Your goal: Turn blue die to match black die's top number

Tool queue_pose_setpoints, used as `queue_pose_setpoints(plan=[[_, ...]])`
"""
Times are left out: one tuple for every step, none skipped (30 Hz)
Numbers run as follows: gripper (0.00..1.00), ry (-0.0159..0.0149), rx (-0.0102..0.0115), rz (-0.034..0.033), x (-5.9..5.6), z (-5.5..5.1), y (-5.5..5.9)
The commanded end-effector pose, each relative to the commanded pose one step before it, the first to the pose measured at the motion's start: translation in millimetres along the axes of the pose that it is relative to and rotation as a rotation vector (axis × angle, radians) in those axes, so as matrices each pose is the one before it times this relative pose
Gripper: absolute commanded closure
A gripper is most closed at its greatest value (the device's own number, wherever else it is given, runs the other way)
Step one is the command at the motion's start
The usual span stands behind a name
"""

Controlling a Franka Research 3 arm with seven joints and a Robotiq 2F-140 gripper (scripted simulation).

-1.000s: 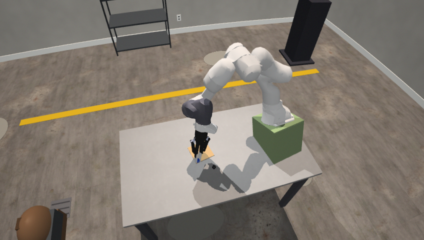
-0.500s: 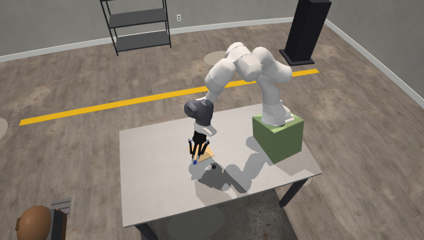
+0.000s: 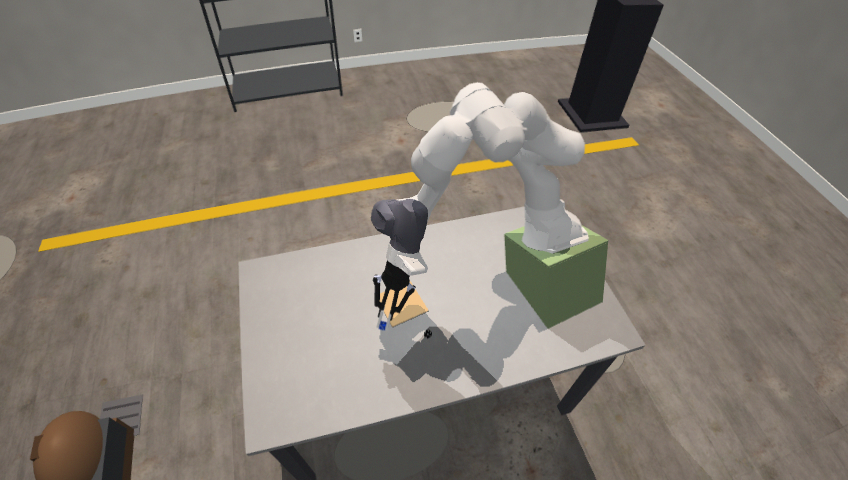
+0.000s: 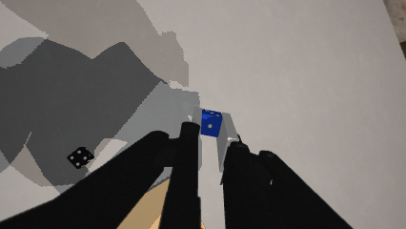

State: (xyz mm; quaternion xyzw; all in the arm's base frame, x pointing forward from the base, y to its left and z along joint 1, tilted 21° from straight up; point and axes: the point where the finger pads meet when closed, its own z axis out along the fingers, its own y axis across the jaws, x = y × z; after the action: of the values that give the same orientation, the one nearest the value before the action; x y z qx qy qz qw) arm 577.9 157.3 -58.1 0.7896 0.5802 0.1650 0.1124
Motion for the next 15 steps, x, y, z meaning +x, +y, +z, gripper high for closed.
queue_pose_setpoints(plan=[[0.91,0.00525,-0.01908,0.17270,3.85,0.61,5.59],[0.91,0.00117,-0.00302,0.02264,0.66,0.07,0.86],[0.91,0.00106,-0.00276,0.02080,0.60,0.06,0.78],[0.91,0.00112,-0.00295,0.02243,0.64,0.06,0.84],[0.91,0.00104,-0.00276,0.02114,0.60,0.05,0.78],[0.91,0.00047,-0.00125,0.00961,0.27,0.02,0.35],[0.91,0.00144,-0.00388,0.03005,0.84,0.07,1.11],[0.91,0.00108,-0.00295,0.02301,0.64,0.05,0.84],[0.91,0.00095,-0.00261,0.02049,0.56,0.04,0.74],[0.91,0.00095,-0.00264,0.02086,0.57,0.04,0.75],[0.91,0.00102,-0.00288,0.02282,0.62,0.04,0.81],[0.91,0.00093,-0.00266,0.02118,0.57,0.03,0.75],[0.91,0.00096,-0.00279,0.02232,0.59,0.03,0.79],[0.91,0.00094,-0.00279,0.02242,0.59,0.03,0.79],[0.91,0.00000,0.00000,0.00000,0.00,0.00,0.00]])
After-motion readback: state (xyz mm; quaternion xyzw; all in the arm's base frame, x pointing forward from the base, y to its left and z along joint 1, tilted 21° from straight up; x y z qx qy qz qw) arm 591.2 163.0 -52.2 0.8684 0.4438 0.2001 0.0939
